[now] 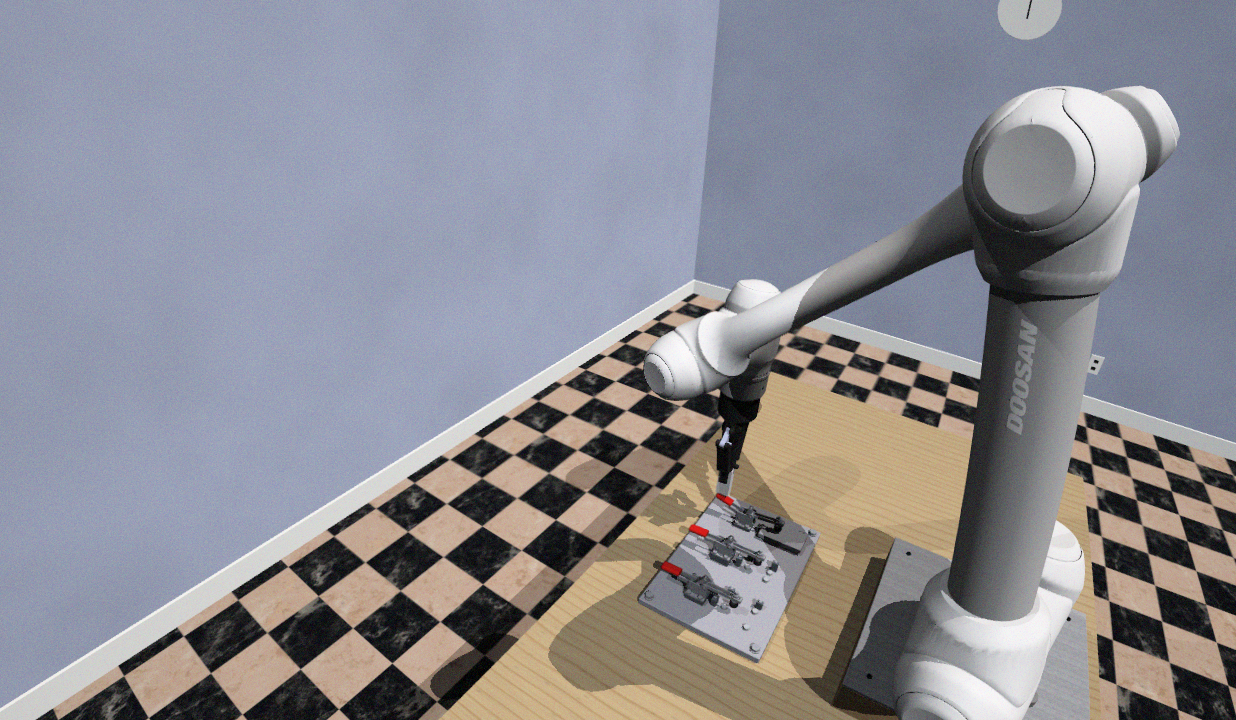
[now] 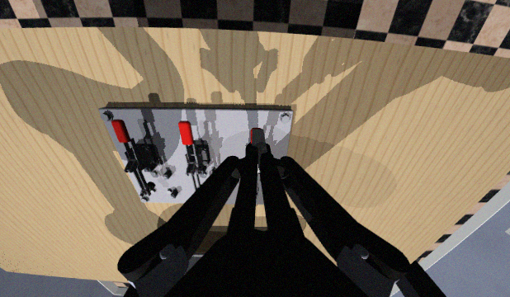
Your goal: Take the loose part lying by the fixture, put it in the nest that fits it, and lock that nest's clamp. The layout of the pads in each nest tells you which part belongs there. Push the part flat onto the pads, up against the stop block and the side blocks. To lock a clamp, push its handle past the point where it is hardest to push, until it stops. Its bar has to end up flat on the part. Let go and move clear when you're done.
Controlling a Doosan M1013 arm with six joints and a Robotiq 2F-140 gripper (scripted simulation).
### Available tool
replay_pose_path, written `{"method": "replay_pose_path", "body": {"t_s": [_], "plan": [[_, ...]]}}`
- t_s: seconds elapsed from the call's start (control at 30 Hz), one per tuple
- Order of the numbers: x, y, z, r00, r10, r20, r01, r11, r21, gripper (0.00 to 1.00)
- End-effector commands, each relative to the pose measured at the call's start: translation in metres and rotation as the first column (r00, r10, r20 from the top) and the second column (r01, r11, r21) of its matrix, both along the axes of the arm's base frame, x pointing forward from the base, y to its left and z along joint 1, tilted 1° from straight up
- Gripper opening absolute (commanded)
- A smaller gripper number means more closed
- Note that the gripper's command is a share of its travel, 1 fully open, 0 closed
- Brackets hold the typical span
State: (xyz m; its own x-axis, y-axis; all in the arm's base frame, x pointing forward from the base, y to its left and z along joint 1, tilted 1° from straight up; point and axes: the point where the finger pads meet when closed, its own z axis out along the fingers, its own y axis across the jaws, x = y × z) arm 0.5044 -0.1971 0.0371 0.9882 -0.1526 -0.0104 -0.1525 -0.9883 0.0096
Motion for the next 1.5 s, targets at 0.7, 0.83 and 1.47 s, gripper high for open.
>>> {"method": "replay_pose_path", "body": {"t_s": [0.7,0.83,1.47], "plan": [[-0.0026,0.0043,-0.0041,1.000,-0.003,0.001,0.003,1.000,0.002,0.10],[-0.0026,0.0043,-0.0041,1.000,-0.003,0.001,0.003,1.000,0.002,0.10],[-0.0027,0.0043,-0.0057,1.000,-0.003,0.001,0.003,1.000,0.002,0.10]]}}
